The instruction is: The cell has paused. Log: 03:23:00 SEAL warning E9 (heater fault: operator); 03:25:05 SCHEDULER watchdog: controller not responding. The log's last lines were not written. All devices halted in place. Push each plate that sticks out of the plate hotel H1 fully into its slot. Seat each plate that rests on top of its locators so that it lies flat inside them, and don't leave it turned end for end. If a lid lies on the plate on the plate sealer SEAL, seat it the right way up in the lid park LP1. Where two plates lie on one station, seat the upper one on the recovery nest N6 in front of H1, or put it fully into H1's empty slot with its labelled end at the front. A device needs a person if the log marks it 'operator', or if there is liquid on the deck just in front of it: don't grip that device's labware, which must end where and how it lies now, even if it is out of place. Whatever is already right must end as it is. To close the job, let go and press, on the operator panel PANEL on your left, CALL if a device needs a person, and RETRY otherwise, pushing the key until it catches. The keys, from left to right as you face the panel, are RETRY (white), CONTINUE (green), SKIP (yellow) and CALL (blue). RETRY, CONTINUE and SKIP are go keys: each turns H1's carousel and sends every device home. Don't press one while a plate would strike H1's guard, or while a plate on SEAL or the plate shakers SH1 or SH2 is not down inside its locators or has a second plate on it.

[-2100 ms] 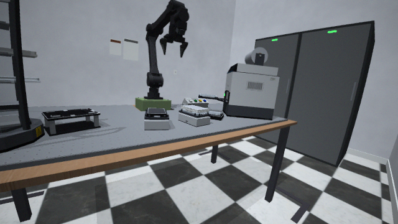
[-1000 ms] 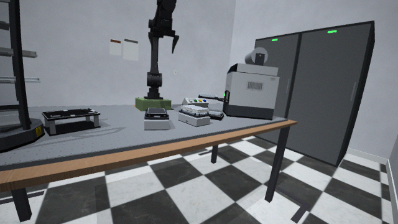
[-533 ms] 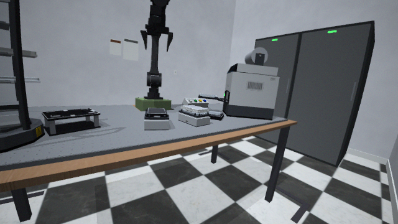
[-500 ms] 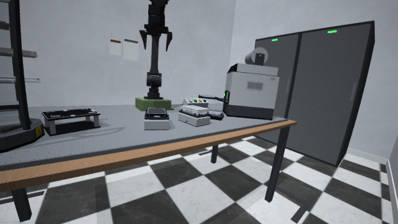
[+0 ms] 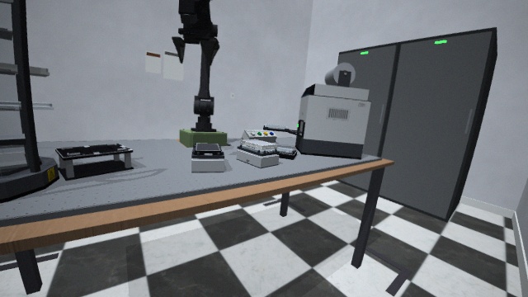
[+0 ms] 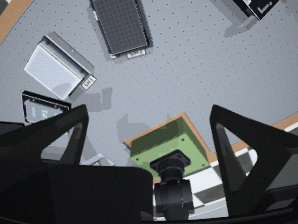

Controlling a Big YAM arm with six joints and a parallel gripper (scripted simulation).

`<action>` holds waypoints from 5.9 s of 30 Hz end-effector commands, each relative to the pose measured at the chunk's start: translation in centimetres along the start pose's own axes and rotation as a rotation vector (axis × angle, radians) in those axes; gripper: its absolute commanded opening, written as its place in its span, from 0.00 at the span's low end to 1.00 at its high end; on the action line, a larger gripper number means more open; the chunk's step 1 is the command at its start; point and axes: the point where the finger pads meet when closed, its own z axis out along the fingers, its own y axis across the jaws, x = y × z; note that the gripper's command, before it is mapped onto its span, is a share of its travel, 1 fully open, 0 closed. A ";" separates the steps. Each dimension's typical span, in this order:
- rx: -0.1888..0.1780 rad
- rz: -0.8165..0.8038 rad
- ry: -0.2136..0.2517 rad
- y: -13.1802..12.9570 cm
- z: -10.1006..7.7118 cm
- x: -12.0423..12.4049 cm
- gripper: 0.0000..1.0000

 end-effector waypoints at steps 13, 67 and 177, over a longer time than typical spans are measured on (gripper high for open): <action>-0.003 -0.003 -0.041 -3.7 -1.9 -4.7 1.00; 0.001 0.294 -0.040 -18.0 -1.7 -11.9 1.00; 0.326 0.584 -1.059 -23.8 -1.2 -14.3 1.00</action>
